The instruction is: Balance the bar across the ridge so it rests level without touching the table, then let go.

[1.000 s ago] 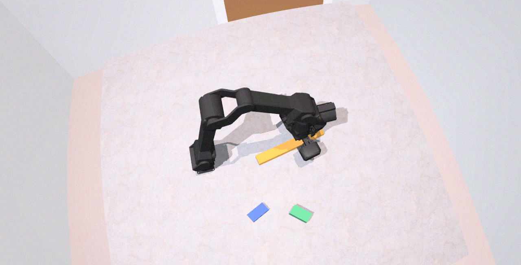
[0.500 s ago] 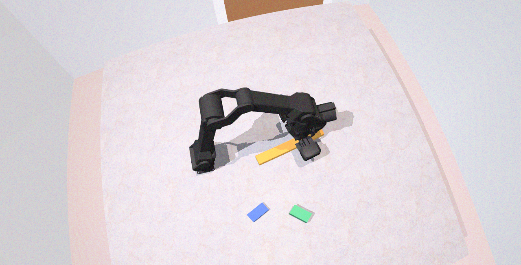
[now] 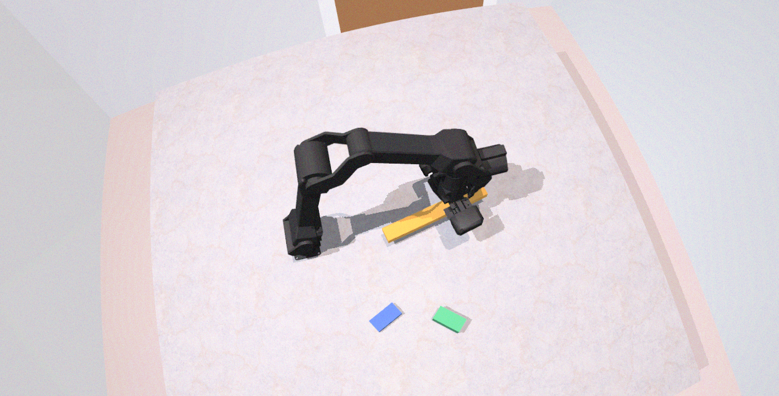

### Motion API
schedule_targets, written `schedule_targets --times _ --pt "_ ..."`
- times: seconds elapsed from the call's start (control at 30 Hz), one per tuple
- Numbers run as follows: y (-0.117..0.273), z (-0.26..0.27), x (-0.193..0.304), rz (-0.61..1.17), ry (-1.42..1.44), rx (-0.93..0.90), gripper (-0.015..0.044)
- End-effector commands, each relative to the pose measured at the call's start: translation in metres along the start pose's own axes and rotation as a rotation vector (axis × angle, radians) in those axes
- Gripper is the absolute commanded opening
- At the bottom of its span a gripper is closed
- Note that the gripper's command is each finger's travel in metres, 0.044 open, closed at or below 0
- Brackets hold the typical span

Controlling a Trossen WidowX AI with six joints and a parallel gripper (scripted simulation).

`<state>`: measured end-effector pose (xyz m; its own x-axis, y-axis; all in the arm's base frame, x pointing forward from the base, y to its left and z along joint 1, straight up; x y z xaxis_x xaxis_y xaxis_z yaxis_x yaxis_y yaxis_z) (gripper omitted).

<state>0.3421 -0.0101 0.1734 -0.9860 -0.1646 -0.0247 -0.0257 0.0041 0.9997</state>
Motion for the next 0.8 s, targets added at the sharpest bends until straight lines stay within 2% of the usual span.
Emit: schedule_targets --times 0.0,0.77 --pt "0.014 0.000 -0.001 -0.006 -0.002 -0.001 0.0000" --pt "0.073 0.001 0.004 -0.005 -0.004 -0.002 0.0000"
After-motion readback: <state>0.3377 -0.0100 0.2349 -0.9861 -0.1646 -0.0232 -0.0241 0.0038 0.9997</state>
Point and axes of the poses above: the point midway between the two fingers, 35 mm back from their tips, its own y axis back along the fingers, its own z axis across the jaws, x = y × z, the point moved 9 cm from there along y, back along the fingers, and after that the axes turned 1 degree about -y, right-handed, at the moved point
